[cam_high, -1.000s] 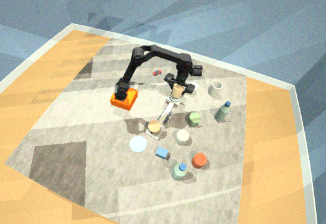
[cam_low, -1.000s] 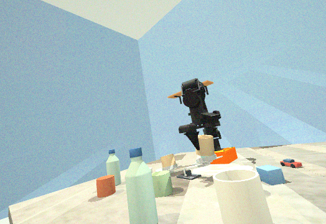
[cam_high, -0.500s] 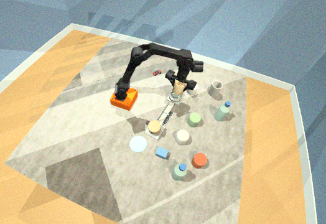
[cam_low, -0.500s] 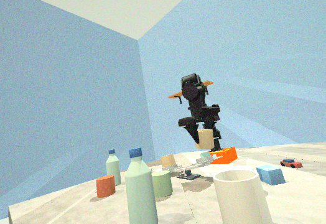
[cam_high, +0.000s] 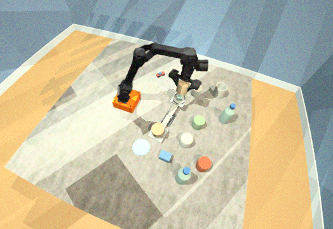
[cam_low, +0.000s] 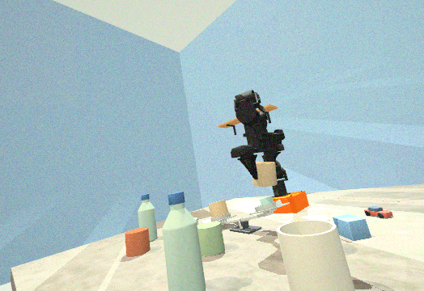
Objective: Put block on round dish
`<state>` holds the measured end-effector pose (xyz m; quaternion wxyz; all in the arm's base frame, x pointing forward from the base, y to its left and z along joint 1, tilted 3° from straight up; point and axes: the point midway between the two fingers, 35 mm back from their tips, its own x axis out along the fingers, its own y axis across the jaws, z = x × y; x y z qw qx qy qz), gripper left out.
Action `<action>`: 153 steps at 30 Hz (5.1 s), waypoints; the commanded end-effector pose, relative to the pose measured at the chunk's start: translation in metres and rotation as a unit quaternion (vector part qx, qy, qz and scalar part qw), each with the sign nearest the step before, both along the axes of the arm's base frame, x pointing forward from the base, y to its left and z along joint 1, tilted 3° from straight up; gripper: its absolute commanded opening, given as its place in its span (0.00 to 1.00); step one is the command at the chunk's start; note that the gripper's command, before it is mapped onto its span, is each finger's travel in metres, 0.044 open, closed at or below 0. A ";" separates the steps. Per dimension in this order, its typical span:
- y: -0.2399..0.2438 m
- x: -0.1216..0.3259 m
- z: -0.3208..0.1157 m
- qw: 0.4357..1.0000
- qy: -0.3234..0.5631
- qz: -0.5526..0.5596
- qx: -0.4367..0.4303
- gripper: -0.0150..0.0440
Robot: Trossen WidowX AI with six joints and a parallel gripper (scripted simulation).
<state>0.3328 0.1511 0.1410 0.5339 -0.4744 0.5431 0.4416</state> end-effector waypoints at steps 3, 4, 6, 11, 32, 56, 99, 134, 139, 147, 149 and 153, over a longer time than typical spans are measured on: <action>0.001 -0.001 0.012 1.000 -0.005 -0.003 0.005 0.25; 0.000 -0.001 0.013 1.000 -0.005 -0.003 0.005 0.25; 0.000 -0.002 0.016 1.000 -0.005 -0.003 0.005 0.25; 0.000 -0.002 0.009 1.000 0.000 0.000 0.000 0.25; 0.000 -0.002 0.009 1.000 0.000 0.000 0.000 0.25; 0.000 -0.002 0.009 1.000 0.000 0.000 0.000 0.25; 0.100 -0.118 -0.124 1.000 0.000 -0.003 0.009 0.25; 0.100 -0.117 -0.131 1.000 0.000 -0.001 0.007 1.00; 0.101 -0.118 -0.089 1.000 0.000 -0.003 0.009 1.00; 0.087 -0.113 -0.079 1.000 -0.019 0.009 0.003 0.78; 0.086 -0.110 -0.078 1.000 -0.020 -0.024 0.004 0.69; 0.082 -0.104 -0.075 0.996 -0.022 -0.090 0.006 0.69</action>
